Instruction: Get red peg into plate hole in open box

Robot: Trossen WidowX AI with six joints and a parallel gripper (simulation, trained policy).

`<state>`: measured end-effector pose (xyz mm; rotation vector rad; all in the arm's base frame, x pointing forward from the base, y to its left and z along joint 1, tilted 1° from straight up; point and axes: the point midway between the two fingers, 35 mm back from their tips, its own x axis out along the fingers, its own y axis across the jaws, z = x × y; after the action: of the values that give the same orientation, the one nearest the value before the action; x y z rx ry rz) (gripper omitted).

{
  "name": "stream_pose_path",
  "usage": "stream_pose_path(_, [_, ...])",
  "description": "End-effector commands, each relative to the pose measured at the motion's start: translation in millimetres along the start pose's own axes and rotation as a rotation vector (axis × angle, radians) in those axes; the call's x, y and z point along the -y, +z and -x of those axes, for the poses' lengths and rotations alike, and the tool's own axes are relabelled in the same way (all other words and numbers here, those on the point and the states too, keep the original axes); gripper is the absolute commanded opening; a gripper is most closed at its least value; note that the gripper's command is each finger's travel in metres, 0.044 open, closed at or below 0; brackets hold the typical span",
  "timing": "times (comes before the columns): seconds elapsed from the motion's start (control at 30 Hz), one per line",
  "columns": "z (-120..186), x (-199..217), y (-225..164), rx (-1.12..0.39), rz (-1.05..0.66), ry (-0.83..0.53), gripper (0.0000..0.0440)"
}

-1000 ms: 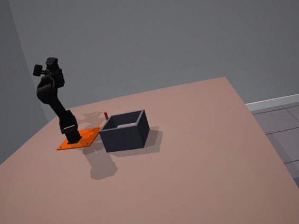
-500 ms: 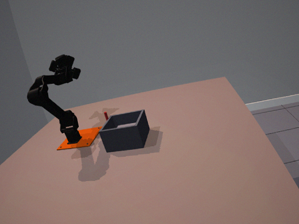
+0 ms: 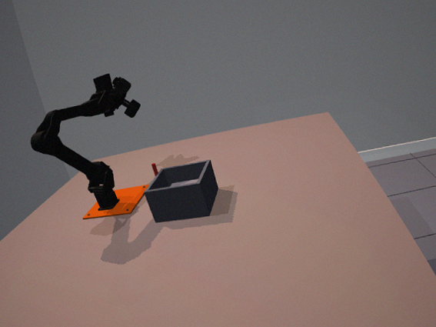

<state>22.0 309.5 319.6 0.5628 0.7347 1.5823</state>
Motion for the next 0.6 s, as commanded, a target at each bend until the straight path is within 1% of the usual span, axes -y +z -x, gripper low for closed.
stream_pose_path(0.0, [6.9, 22.0, 17.9, 0.048, -0.045, -0.112, 0.044])
stream_pose_path(0.3, [34.8, 77.0, 46.2, 0.141, -0.175, -0.382, 0.044])
stream_pose_path(0.57, [67.8, 120.5, 54.8, 0.204, -0.319, -0.613, 0.044])
